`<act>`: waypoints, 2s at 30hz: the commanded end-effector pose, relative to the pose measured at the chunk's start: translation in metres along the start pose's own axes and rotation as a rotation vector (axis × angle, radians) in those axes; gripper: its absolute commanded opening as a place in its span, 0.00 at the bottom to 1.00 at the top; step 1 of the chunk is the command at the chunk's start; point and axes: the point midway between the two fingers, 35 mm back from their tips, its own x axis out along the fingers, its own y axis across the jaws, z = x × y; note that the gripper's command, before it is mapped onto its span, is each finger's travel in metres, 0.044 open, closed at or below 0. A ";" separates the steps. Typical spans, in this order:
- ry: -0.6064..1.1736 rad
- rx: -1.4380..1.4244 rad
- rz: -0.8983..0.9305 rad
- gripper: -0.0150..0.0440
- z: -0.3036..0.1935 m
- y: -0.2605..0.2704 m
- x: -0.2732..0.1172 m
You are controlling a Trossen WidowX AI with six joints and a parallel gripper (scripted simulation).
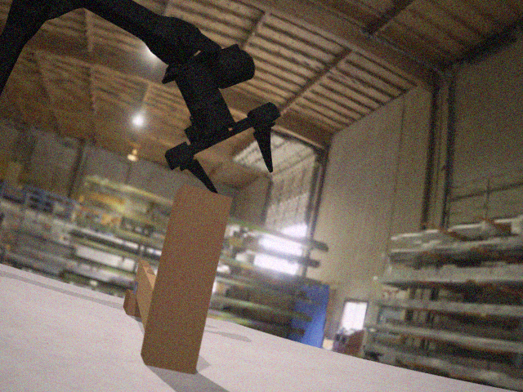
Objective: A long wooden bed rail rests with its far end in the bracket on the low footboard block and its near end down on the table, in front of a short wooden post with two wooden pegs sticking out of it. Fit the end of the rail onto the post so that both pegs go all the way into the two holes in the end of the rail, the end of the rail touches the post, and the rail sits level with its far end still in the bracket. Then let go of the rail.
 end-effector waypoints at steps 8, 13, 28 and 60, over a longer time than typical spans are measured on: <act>0.153 -0.192 0.623 1.00 -0.085 0.130 0.060; 0.155 -0.209 0.717 1.00 -0.089 0.147 0.064; 0.155 -0.209 0.717 1.00 -0.092 0.159 0.080; 0.156 -0.209 0.717 1.00 -0.103 0.192 0.115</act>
